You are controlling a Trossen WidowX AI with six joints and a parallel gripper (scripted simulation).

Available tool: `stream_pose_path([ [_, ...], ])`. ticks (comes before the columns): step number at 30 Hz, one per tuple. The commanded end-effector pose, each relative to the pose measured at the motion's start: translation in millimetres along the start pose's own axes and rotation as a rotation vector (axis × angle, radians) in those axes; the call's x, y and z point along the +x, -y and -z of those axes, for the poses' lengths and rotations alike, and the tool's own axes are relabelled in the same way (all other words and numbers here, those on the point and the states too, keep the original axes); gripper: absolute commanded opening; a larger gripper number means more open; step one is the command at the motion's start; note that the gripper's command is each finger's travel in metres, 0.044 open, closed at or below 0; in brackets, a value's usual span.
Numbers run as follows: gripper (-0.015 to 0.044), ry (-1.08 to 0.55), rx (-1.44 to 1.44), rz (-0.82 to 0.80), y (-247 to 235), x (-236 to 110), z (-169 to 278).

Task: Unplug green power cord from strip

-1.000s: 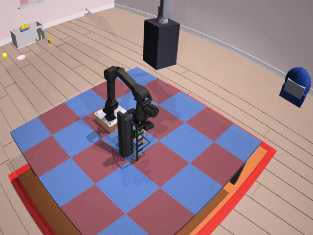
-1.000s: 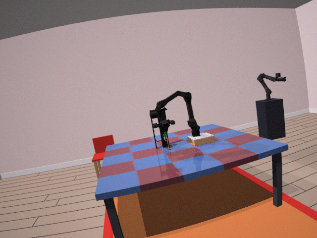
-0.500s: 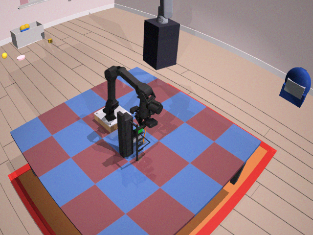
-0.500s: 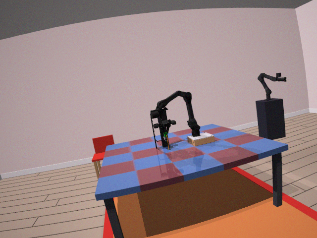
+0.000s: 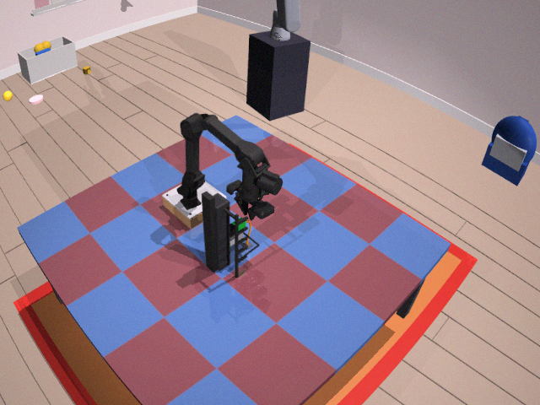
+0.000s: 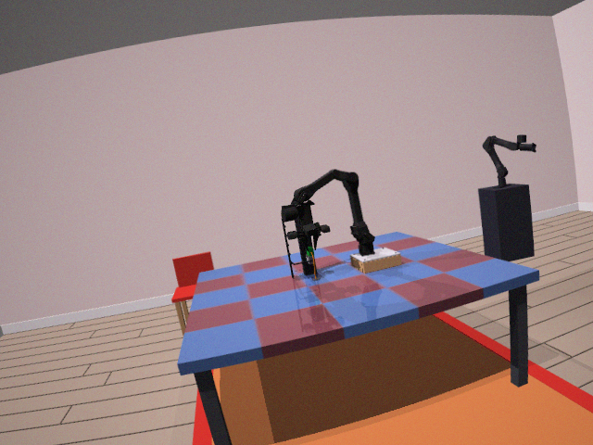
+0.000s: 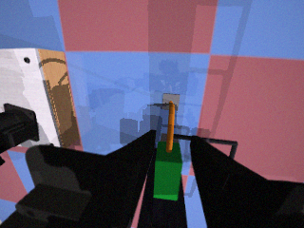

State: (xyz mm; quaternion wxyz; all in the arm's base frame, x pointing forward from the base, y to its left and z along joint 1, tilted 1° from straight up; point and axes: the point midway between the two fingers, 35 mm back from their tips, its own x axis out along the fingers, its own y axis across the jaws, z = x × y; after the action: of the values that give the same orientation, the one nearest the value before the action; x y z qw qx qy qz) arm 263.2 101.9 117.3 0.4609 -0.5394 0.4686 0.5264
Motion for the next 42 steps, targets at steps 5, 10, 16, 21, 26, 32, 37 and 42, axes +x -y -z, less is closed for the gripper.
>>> stream_pose_path([
  [5, 0.016, 0.013, -0.028, 0.003, 0, -6, 1],
  [10, 0.016, 0.02, -0.038, 0.006, 0, -9, 1],
  [16, 0.016, 0.02, -0.038, 0.006, 0, -9, 5],
  [21, 0.016, 0.019, -0.038, 0.006, 1, -8, 13],
  [26, 0.016, 0.018, -0.038, 0.006, 2, -8, 21],
  [32, 0.016, 0.018, -0.038, 0.006, 2, -8, 31],
  [37, 0.016, 0.017, -0.038, 0.006, 2, -8, 37],
  [42, 0.016, 0.017, -0.038, 0.006, 2, -6, 37],
])
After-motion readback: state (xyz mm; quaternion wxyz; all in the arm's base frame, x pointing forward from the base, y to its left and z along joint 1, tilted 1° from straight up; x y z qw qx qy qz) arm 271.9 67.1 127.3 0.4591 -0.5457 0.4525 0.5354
